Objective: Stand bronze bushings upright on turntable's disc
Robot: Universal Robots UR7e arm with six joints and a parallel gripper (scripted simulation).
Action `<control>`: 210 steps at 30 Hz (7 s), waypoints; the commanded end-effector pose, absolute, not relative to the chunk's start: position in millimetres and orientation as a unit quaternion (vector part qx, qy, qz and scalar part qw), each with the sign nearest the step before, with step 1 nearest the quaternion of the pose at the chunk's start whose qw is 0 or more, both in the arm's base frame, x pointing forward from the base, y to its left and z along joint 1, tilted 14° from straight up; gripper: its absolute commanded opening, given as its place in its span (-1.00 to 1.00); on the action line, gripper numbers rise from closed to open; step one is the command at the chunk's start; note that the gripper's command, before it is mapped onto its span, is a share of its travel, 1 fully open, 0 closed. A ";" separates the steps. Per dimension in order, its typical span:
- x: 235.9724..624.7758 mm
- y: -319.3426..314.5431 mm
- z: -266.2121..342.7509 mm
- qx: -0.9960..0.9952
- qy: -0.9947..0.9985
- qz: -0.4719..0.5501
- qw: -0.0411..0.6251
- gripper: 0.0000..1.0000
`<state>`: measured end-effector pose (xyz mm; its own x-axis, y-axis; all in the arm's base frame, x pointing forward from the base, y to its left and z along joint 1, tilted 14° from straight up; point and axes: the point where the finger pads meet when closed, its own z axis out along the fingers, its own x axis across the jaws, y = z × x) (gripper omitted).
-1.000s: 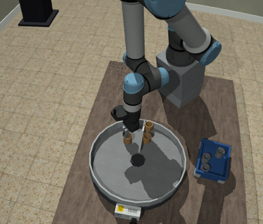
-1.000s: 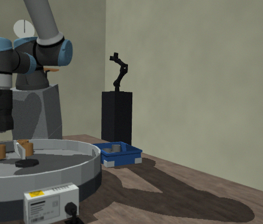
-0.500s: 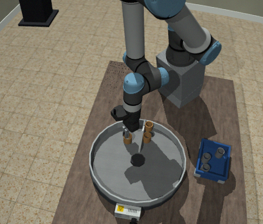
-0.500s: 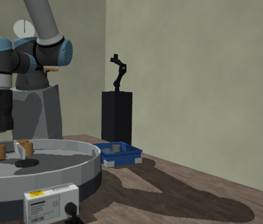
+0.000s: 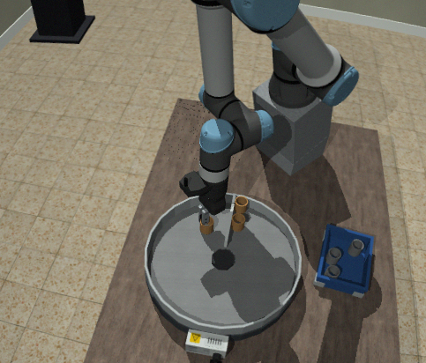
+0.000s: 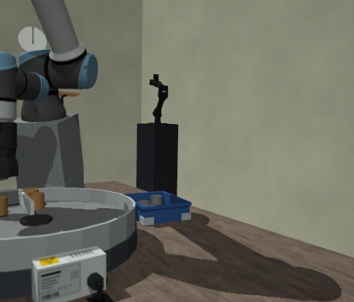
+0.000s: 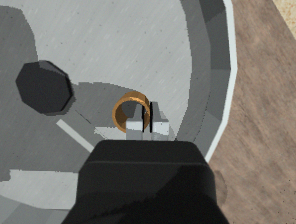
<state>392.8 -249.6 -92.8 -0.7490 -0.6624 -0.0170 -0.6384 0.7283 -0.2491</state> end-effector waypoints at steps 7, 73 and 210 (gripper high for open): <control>393.6 -250.3 -95.0 -0.350 0.928 -0.115 0.053 -1.00; 393.6 -250.3 -95.1 -0.350 0.928 -0.115 0.053 -0.25; 369.2 -226.1 37.8 -0.350 0.928 -0.115 0.053 1.00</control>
<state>369.0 -225.9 37.4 -0.7490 -0.6623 -0.0170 -0.6384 0.7283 -0.2491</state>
